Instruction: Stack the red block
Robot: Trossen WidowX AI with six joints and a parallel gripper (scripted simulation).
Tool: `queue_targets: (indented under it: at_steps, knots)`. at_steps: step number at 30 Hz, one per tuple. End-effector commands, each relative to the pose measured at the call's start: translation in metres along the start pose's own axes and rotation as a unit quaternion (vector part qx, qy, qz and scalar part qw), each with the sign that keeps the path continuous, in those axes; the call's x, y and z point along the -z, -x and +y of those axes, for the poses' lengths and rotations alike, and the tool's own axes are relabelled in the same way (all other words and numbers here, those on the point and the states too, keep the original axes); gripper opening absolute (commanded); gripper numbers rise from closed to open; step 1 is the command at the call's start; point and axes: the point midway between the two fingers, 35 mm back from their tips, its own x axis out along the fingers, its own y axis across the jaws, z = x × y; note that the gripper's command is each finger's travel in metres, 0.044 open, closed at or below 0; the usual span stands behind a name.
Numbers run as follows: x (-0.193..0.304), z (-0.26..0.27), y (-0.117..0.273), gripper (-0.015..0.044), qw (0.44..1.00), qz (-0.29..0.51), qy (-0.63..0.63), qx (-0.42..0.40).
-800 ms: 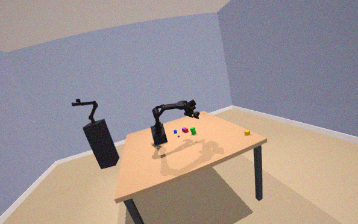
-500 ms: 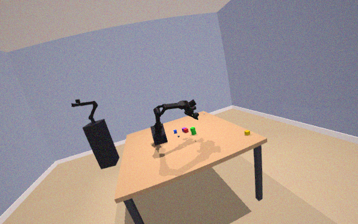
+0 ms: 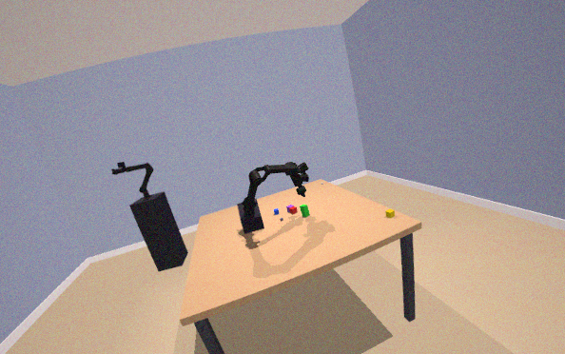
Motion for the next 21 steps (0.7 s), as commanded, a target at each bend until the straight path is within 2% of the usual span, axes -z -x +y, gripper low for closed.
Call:
queue_targets:
  at_steps: [1,11,21]
  knots:
    - [0.015,0.02,-0.014,0.044,0.996,0.026,-0.082,0.021]
    - [0.044,0.053,-0.04,0.044,0.966,0.054,-0.239,0.081]
    - [0.077,0.079,-0.061,0.044,0.91,0.044,-0.384,0.151]
